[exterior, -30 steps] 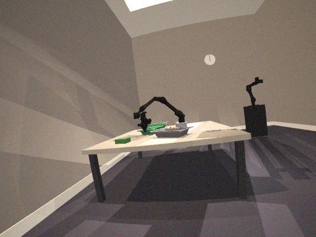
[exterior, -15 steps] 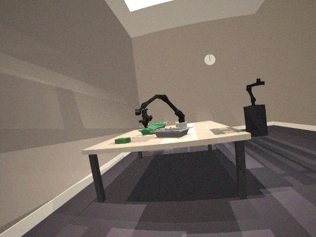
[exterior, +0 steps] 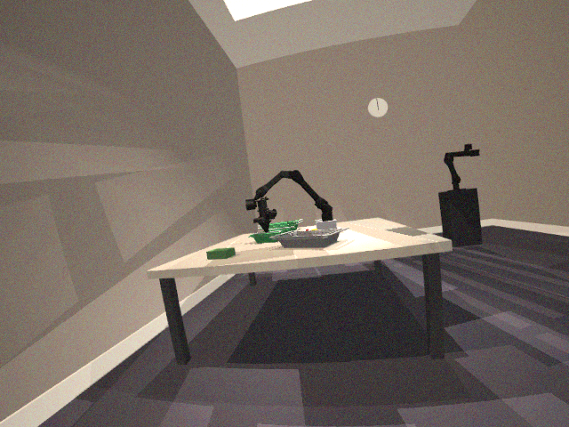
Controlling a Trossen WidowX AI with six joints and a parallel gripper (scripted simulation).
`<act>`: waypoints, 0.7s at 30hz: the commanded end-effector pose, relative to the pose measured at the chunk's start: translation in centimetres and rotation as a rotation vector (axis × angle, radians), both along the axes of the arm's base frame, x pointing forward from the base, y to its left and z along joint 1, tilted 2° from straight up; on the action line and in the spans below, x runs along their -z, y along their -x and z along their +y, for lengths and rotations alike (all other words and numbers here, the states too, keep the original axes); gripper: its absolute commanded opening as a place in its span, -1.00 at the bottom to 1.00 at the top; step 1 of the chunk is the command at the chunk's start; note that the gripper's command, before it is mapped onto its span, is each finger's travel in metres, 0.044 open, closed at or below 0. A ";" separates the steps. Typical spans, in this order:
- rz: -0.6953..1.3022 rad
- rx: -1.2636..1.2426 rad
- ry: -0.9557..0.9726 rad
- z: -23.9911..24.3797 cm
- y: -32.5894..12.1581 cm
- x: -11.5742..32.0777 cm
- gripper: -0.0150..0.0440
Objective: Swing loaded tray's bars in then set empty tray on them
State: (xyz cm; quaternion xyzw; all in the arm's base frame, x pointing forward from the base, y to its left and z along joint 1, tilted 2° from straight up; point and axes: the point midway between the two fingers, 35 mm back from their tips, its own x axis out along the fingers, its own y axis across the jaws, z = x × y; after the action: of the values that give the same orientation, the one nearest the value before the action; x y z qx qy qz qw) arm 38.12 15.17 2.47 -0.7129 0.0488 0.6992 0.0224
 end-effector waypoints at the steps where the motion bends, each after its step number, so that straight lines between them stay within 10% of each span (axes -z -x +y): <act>1: -0.014 -0.004 -0.014 0.6 -0.2 -2.4 -0.22; 21: -0.017 -0.007 -0.009 0.5 -0.2 -2.5 -0.22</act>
State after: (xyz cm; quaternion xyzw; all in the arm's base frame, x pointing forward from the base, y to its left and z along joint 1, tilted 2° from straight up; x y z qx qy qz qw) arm 38.34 15.67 4.95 -0.7185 0.0433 0.6937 0.0234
